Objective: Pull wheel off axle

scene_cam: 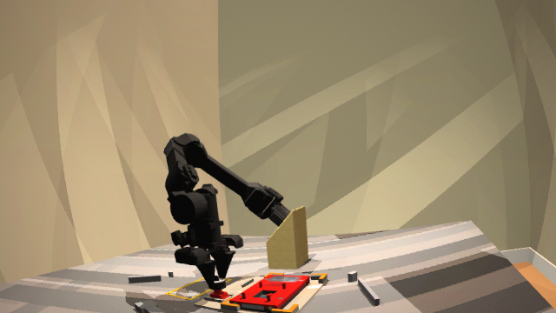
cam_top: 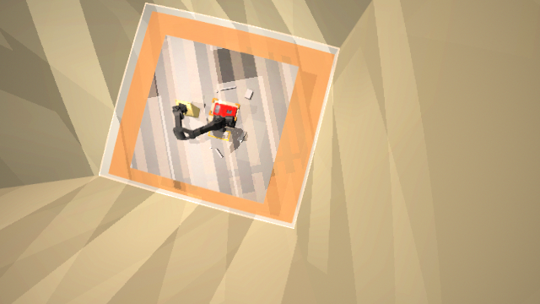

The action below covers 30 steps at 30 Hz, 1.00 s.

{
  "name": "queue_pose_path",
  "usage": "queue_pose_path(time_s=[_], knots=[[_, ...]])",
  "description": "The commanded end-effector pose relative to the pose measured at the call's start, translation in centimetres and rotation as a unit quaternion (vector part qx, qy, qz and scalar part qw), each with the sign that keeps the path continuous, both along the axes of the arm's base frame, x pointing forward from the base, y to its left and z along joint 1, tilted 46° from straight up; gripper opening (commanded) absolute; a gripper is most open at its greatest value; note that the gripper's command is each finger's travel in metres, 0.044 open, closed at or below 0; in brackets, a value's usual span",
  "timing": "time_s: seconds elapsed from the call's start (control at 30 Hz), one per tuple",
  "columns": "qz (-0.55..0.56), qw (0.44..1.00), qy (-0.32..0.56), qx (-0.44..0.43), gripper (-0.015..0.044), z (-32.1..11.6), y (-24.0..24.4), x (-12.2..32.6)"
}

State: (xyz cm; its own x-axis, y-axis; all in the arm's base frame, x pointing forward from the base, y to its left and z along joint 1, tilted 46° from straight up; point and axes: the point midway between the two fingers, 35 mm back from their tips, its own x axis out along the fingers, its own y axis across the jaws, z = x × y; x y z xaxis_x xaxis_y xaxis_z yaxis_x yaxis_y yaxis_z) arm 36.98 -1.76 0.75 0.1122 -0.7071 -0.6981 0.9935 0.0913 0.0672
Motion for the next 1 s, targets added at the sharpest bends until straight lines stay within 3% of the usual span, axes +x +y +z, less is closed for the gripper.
queue_pose_path(time_s=[0.0, 0.97], knots=[[0.011, 1.0, 0.002, 0.0, 0.0, 0.66, 1.03, -0.2], [0.013, 1.0, 0.001, 0.0, 0.0, 1.33, 1.71, -0.33]])
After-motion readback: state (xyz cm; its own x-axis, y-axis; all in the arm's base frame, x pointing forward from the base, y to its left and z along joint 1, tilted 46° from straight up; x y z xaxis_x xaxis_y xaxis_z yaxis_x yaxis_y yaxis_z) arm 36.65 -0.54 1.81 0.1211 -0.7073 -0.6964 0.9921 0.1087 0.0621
